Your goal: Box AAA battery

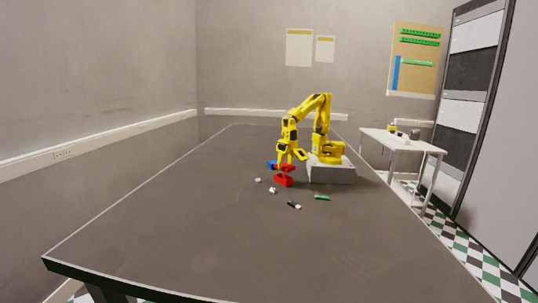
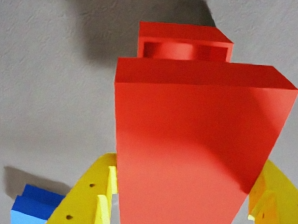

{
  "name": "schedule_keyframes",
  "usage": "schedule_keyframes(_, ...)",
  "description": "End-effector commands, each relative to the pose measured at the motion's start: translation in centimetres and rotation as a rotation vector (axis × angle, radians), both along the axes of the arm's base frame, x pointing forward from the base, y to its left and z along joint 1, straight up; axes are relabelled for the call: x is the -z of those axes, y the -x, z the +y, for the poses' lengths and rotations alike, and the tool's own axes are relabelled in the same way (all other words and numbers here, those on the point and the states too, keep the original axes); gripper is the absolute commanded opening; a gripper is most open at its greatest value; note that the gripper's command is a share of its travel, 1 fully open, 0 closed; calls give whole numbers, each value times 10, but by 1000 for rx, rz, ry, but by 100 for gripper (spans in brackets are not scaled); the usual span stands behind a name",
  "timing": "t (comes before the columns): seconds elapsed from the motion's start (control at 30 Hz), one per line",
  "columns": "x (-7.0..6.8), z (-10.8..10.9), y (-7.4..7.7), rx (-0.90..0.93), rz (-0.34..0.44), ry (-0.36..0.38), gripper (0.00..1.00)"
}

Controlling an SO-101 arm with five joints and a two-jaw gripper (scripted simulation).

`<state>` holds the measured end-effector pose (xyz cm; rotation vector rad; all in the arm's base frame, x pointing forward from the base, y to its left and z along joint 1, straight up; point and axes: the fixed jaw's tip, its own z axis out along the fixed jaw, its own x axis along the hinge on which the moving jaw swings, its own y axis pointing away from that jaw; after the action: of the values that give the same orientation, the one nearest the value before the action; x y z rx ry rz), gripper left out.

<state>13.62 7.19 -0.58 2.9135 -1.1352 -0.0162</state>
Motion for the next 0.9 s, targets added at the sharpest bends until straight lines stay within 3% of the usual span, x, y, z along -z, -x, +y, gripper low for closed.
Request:
schedule_keyframes(0.0, -4, 3, -1, -6, -14, -10, 23)
schedule_keyframes(0.87, -11, 6, -8, -6, -14, -10, 23)
